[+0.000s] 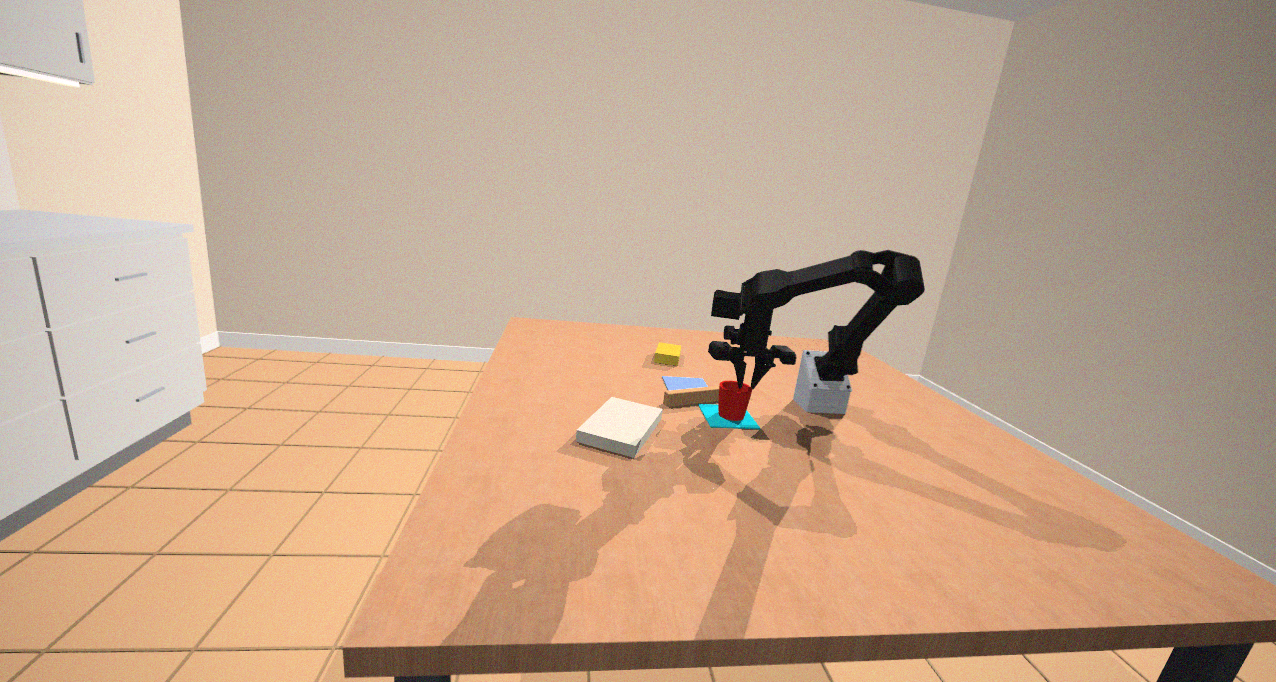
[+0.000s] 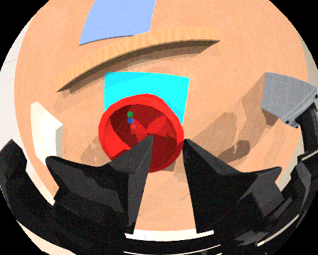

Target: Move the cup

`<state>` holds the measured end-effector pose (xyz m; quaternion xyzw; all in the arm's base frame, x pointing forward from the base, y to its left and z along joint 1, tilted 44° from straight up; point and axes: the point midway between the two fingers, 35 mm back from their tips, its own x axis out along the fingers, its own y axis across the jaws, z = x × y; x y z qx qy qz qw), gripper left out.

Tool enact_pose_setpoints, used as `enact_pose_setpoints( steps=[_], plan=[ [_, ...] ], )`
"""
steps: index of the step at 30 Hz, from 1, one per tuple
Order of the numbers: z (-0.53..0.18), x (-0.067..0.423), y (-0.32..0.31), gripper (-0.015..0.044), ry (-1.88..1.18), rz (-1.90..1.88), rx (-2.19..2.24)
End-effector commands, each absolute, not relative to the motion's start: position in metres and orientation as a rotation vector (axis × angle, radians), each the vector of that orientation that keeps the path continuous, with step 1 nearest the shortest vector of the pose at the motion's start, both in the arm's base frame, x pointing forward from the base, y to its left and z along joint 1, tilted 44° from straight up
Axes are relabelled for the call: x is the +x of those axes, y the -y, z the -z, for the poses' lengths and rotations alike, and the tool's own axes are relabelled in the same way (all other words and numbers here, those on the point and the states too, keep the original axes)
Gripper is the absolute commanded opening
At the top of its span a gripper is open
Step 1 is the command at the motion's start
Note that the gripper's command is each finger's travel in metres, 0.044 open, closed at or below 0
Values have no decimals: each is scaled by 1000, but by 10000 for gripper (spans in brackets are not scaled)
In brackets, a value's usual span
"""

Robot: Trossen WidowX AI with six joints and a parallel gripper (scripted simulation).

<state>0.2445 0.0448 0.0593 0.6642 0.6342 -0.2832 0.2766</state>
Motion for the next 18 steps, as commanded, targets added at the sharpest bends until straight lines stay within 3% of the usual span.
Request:
enact_pose_setpoints(
  steps=[1, 14, 18],
  plan=[
    [-64, 245, -39, 128, -1699, 759, 1780],
    [-77, 243, -29, 128, -1701, 758, 1783],
    [-73, 243, -32, 233, -1703, 760, 1788]
  ],
)
